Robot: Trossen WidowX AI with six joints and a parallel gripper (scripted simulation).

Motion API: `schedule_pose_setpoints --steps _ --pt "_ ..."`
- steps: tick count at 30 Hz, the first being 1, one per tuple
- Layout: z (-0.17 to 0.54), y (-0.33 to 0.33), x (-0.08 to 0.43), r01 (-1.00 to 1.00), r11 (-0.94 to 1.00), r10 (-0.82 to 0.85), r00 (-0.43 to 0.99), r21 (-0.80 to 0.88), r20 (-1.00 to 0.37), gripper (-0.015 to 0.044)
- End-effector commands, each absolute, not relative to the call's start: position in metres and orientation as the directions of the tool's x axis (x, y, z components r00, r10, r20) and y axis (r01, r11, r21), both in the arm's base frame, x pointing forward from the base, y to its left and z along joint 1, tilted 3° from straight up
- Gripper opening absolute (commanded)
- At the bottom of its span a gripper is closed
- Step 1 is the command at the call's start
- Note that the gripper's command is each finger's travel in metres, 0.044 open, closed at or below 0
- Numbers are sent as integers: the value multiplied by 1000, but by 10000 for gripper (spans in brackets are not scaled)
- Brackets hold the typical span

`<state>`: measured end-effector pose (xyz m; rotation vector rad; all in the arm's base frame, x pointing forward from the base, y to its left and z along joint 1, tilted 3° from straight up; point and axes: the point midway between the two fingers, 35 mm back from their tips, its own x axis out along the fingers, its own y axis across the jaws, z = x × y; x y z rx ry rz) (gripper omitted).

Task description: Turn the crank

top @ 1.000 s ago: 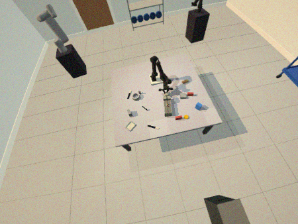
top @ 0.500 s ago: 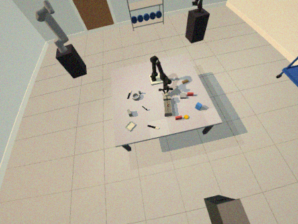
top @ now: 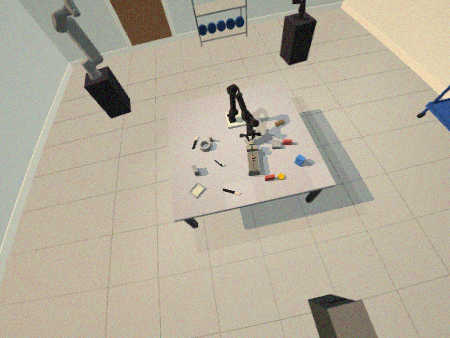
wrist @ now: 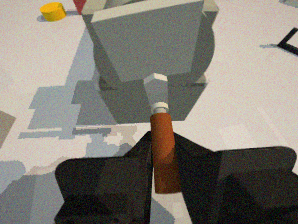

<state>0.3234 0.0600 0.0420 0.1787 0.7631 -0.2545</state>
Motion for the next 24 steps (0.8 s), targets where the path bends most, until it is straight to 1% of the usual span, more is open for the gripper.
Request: schedule_pose_setpoints --steps 1,24 --pt "42 61 324 288 955 -157 695 72 -702 0" --pt "42 60 323 291 954 -162 694 67 -701 0"
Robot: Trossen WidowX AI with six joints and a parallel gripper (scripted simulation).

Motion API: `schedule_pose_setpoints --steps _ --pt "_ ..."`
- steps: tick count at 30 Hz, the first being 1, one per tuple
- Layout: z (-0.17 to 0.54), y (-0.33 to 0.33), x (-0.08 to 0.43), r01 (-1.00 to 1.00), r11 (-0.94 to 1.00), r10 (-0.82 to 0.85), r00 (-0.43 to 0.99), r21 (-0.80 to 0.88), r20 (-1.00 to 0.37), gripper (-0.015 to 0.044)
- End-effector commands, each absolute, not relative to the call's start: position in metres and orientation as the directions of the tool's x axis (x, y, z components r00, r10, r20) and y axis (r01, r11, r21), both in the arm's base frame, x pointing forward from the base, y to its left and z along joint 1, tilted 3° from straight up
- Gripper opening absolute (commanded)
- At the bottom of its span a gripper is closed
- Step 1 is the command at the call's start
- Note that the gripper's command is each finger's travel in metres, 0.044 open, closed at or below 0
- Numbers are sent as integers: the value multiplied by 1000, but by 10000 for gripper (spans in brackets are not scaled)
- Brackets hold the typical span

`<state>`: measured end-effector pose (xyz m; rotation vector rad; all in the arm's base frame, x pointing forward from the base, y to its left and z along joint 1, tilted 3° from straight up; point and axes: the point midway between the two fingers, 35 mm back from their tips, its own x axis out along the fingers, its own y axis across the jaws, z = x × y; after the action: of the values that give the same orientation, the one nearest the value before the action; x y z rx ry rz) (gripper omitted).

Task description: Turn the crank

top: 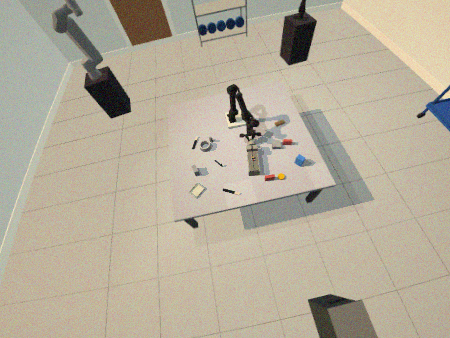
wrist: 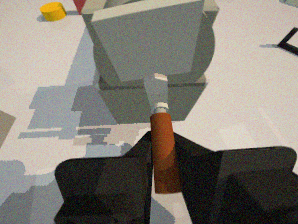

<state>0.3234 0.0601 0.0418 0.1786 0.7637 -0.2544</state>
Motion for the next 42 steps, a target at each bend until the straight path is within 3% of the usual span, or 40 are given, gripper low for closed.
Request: schedule_pose_setpoints --steps 1,6,23,42 --pt "42 60 323 291 954 -162 694 67 -701 0" --pt "42 60 323 291 954 -162 694 67 -701 0" --pt "42 60 323 291 954 -162 694 67 -701 440" --pt "114 57 326 292 954 -163 695 68 -700 440"
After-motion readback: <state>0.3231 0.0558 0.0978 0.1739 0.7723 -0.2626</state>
